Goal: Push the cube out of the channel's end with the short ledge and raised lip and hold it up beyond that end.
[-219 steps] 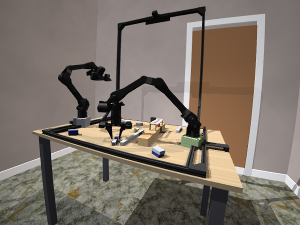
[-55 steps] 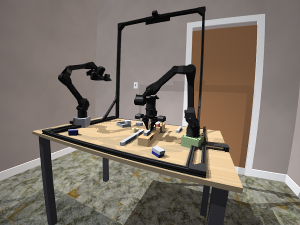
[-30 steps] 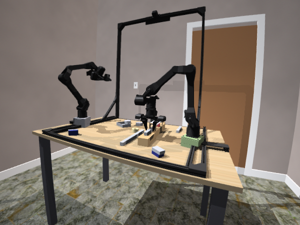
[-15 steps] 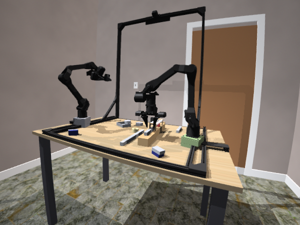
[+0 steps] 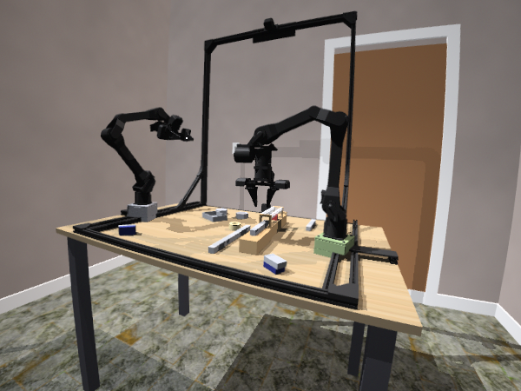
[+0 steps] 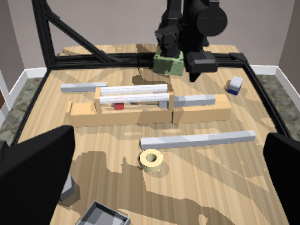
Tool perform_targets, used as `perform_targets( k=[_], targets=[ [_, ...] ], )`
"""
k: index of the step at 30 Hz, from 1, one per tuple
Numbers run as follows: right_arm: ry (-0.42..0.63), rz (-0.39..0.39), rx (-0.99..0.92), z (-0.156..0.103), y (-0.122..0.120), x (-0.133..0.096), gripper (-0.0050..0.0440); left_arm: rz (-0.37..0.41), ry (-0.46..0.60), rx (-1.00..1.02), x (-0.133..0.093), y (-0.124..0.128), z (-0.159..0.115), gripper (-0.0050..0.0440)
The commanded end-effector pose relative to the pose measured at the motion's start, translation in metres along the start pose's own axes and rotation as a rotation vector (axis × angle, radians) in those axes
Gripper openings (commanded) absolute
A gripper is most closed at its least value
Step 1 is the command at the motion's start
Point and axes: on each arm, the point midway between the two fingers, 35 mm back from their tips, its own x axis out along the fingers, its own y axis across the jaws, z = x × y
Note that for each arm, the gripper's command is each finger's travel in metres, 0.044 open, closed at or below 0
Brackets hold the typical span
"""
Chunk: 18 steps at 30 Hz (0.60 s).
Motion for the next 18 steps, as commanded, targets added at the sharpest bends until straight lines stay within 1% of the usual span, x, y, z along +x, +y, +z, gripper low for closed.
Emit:
perform_targets(
  k=[1,3,8,9,14,16,18],
  targets=[
    [-0.002,0.0,0.005,0.001,0.0,0.0,0.04,0.0,0.0,0.0,0.001,0.0,-0.001,0.0176],
    [-0.002,0.0,0.005,0.001,0.0,0.0,0.04,0.001,-0.001,0.001,0.008,0.003,-0.009,0.0128],
    [-0.002,0.0,0.005,0.001,0.0,0.0,0.04,0.004,-0.003,0.003,0.034,0.007,-0.042,0.0008],
    [-0.002,0.0,0.005,0.001,0.0,0.0,0.04,0.005,-0.003,0.004,0.039,0.007,-0.048,0.0],
    [-0.002,0.0,0.005,0.001,0.0,0.0,0.04,0.008,-0.004,0.007,0.066,0.004,-0.081,0.0],
    [-0.002,0.0,0.005,0.001,0.0,0.0,0.04,0.008,-0.004,0.007,0.066,0.004,-0.081,0.0],
    [-0.002,0.0,0.005,0.001,0.0,0.0,0.04,0.009,-0.004,0.007,0.073,0.002,-0.09,0.0]
  ],
)
